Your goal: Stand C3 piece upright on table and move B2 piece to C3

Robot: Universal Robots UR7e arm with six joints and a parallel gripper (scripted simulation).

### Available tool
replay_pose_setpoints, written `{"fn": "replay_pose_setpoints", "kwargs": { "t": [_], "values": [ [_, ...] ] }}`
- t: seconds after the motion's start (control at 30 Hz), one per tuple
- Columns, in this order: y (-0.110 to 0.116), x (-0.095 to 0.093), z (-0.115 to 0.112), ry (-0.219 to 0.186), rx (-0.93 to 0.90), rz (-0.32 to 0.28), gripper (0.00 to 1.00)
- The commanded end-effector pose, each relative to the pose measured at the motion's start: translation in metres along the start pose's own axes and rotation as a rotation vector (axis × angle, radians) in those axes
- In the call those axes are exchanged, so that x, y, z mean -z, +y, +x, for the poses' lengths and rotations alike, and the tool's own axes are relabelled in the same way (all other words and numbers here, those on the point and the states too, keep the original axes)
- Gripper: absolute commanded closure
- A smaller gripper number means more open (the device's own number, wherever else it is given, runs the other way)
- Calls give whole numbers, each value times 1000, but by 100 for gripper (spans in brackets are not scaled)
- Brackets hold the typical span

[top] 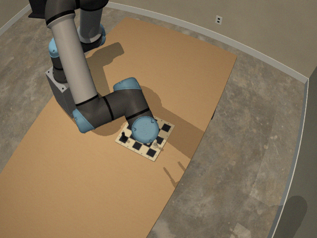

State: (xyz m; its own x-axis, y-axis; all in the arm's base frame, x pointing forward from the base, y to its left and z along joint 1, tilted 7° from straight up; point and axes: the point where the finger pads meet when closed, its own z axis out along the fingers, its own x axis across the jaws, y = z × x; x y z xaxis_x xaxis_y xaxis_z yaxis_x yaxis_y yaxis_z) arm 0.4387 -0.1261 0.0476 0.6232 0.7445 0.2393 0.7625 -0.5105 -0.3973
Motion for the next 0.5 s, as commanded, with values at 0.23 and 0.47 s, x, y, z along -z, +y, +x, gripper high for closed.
{"fn": "replay_pose_setpoints", "kwargs": {
  "t": [0.23,0.47],
  "values": [
    [64,-48,-71,234,-342,179,0],
    [85,-72,-106,343,-491,255,0]
  ]
}}
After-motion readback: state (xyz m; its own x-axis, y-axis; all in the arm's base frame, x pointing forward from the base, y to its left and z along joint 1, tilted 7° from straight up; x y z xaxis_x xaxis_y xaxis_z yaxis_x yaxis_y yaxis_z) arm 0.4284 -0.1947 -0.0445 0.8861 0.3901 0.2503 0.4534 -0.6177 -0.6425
